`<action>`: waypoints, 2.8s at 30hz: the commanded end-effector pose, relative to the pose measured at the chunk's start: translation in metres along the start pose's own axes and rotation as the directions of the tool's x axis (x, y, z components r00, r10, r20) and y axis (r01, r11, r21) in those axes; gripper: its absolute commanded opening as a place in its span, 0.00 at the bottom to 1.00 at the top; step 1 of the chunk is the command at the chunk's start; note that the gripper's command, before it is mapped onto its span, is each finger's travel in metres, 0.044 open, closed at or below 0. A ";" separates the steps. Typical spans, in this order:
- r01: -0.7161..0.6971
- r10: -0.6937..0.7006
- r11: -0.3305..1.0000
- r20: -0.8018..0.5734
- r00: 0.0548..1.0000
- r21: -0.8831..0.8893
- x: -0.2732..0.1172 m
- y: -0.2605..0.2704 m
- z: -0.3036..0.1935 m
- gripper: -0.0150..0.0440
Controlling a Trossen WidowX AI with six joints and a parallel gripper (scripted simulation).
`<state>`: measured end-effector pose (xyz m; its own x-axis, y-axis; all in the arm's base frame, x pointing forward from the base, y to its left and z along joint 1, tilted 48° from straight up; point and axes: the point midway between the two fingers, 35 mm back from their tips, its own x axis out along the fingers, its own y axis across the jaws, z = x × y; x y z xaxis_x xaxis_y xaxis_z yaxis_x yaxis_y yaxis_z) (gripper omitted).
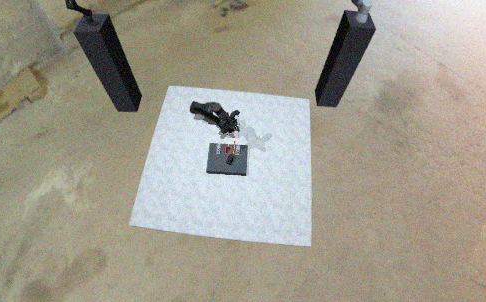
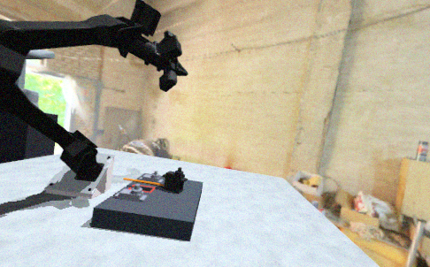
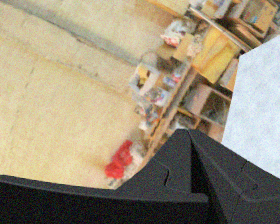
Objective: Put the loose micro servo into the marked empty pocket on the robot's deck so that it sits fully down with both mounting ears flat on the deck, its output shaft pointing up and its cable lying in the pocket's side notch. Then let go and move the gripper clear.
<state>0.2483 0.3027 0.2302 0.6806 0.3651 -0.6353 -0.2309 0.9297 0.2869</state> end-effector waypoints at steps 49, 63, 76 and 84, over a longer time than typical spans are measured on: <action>0.734 -0.877 0.405 -0.459 0.144 -0.545 -0.030 -0.320 -0.108 0.25; 0.733 -0.877 0.407 -0.459 0.145 -0.545 -0.027 -0.336 -0.115 0.25; 0.735 -0.877 0.405 -0.458 0.144 -0.545 -0.025 -0.354 -0.125 0.25; 0.735 -0.877 0.405 -0.458 0.144 -0.545 -0.022 -0.356 -0.128 0.25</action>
<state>0.2265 -0.0300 0.0527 -0.0189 -0.7386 -0.6739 0.0329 0.6731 -0.7388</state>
